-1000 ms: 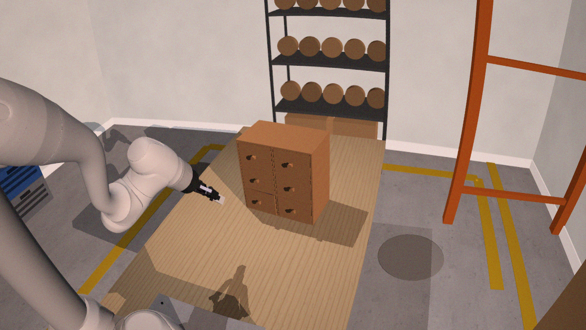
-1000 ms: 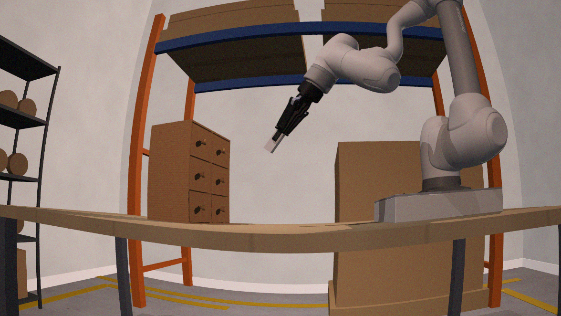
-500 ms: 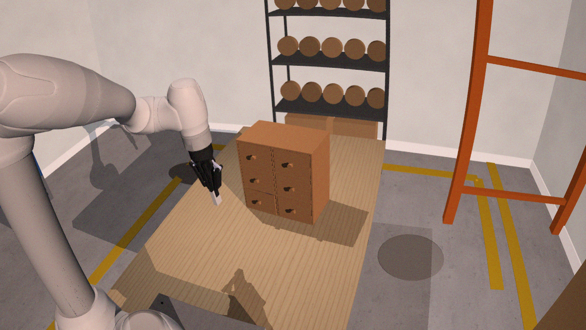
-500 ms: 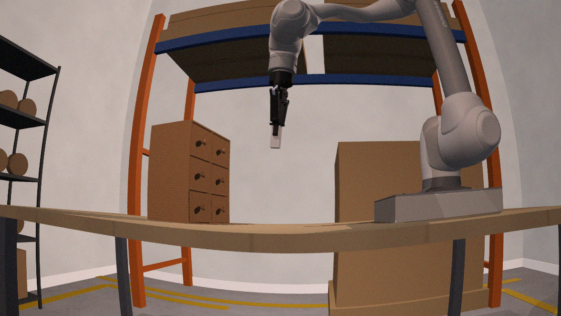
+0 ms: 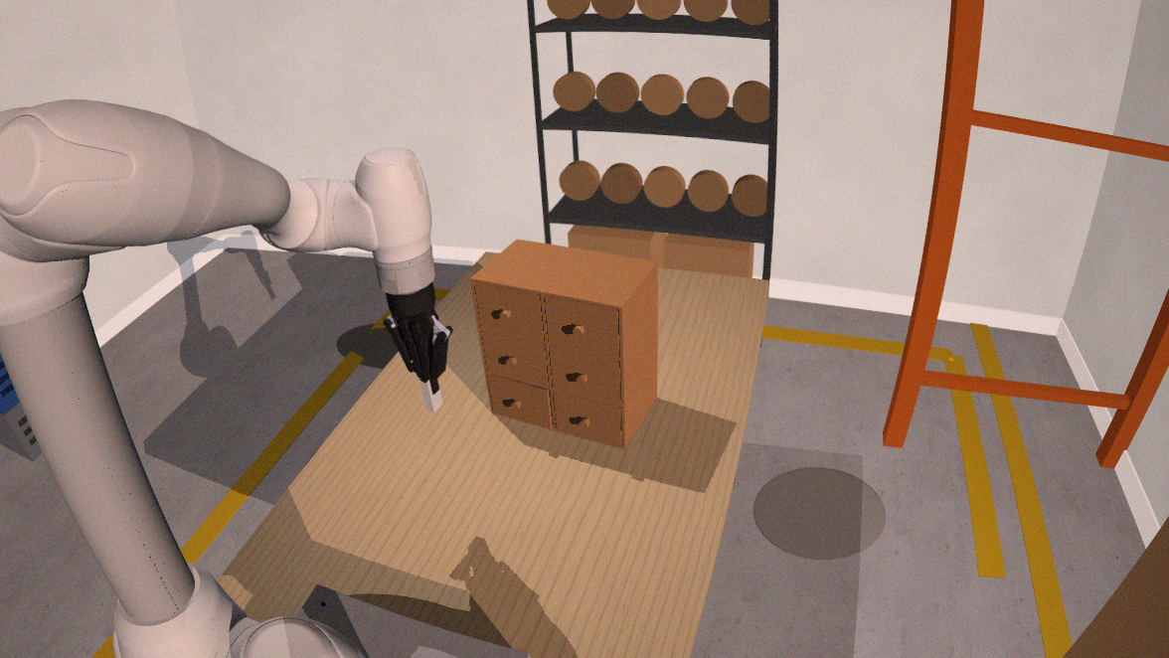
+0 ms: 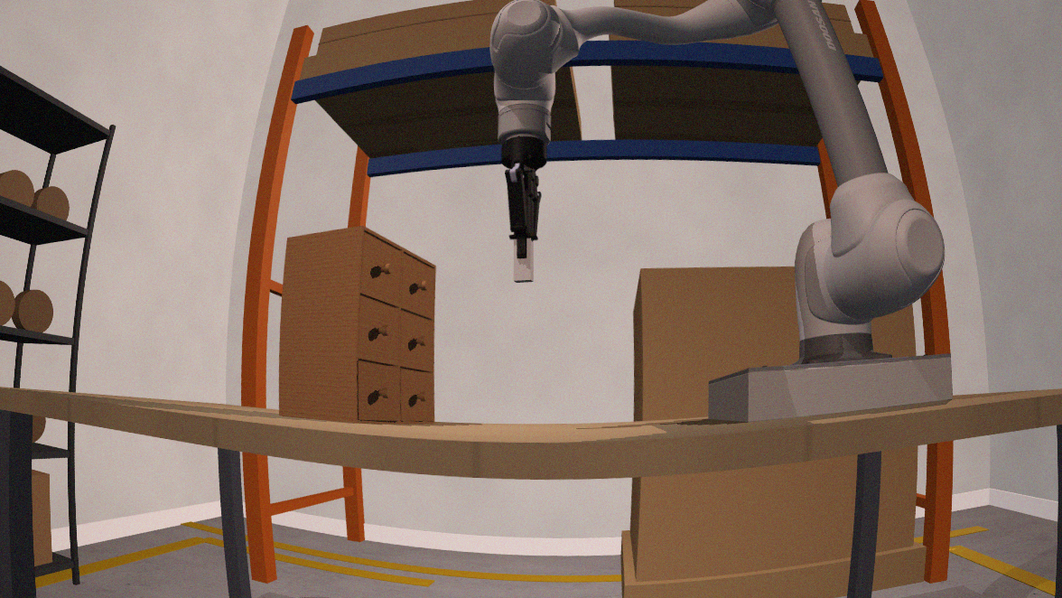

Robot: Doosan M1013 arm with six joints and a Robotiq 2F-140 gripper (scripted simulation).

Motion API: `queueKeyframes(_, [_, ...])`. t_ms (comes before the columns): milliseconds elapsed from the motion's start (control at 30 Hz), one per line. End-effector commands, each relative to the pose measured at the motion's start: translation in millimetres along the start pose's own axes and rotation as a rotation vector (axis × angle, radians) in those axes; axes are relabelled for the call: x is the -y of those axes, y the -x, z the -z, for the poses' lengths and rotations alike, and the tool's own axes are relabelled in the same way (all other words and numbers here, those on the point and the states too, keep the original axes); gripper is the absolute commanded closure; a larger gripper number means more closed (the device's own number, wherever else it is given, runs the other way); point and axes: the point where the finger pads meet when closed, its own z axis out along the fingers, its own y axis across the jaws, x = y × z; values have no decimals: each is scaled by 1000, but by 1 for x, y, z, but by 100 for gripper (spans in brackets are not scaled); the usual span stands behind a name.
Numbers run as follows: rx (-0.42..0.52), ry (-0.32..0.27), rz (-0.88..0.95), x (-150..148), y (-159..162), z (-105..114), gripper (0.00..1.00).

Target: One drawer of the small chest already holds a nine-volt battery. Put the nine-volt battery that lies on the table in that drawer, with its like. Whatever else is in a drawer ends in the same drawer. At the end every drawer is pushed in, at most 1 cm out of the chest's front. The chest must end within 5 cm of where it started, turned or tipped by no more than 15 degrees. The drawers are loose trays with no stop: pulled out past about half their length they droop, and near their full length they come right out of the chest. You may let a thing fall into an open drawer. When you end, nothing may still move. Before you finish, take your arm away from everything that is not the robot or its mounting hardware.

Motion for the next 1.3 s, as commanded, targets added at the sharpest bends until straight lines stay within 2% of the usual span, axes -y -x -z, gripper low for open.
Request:
queueKeyframes(0, [5,-7,4,2,0,1,100])
queueKeyframes(33, [5,-7,4,2,0,1,0])
queueKeyframes(1267, [5,-7,4,2,0,1,0])
